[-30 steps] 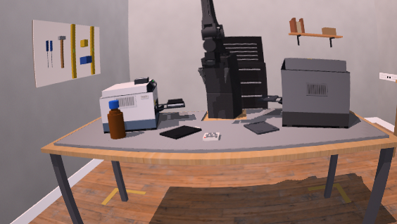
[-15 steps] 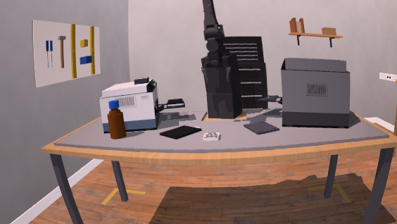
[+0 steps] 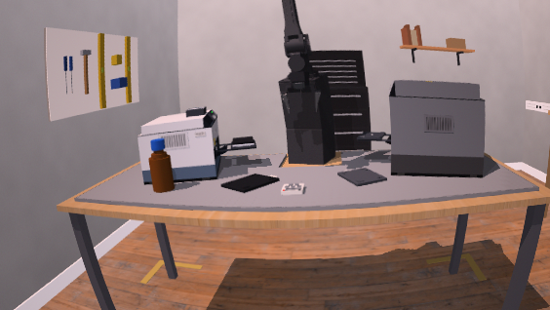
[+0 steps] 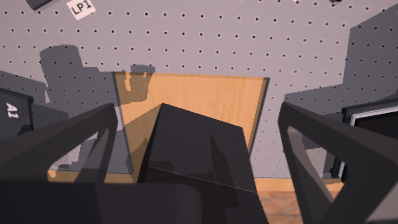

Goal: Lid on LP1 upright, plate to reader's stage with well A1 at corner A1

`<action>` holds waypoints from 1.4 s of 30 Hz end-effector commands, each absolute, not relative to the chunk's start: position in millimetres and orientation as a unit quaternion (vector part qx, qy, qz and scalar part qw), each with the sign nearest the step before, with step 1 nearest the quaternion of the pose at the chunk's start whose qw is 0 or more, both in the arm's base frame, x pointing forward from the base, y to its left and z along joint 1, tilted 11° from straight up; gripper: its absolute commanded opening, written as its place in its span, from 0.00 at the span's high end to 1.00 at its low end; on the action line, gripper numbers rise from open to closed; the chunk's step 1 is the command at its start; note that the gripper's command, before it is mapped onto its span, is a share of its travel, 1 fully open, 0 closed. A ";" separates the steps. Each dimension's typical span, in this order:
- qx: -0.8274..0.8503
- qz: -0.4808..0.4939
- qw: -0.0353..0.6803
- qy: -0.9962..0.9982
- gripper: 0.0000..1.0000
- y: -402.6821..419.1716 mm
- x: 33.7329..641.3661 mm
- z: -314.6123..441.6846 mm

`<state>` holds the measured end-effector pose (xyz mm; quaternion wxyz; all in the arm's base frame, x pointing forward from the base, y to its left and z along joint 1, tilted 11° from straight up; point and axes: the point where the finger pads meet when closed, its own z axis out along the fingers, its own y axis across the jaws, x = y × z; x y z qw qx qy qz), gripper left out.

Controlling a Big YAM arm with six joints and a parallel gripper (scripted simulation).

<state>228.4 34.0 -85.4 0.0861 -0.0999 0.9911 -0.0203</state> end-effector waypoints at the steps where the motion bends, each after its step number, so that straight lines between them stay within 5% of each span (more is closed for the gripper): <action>1: -0.113 -0.021 0.084 0.990 0.00 24.3 234.0 -83.7; 42: -0.170 -0.022 0.079 0.982 0.00 -129.5 229.3 -99.7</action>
